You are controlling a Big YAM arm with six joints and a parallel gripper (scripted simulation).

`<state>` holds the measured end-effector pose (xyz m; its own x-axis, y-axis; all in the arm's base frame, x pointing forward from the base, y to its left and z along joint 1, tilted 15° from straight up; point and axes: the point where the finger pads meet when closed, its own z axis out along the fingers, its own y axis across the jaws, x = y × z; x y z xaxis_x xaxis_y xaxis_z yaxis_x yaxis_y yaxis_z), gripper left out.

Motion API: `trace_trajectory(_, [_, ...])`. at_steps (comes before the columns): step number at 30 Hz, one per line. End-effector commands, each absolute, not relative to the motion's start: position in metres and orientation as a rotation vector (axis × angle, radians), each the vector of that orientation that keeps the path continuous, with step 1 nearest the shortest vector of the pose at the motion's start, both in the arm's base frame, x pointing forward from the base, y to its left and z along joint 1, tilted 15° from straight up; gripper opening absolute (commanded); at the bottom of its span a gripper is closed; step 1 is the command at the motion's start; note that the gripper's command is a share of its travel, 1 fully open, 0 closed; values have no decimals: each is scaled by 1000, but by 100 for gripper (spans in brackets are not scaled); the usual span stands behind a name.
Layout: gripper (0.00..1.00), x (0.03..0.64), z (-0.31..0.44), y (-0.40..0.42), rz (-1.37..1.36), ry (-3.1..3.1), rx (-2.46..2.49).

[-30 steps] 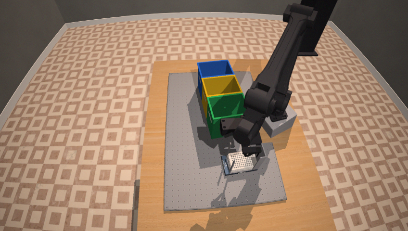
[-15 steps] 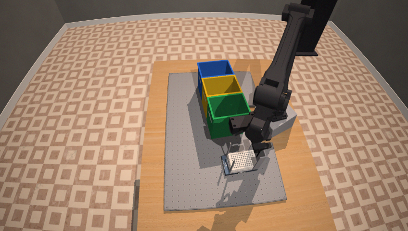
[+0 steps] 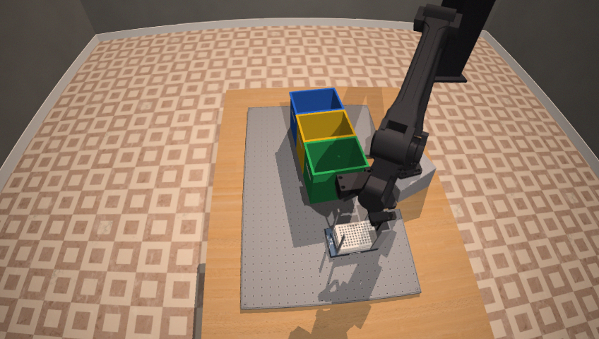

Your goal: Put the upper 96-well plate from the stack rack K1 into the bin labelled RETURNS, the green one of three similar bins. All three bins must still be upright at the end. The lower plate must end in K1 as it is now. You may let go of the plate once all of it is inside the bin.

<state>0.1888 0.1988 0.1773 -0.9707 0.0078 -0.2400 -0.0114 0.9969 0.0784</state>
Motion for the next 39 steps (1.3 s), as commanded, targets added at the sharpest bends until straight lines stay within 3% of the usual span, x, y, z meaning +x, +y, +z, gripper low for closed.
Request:
trace_trajectory(1, [100,195,170,200,115,2892,-2])
trace_trajectory(39, [100,207,115,205,118,2895,-7])
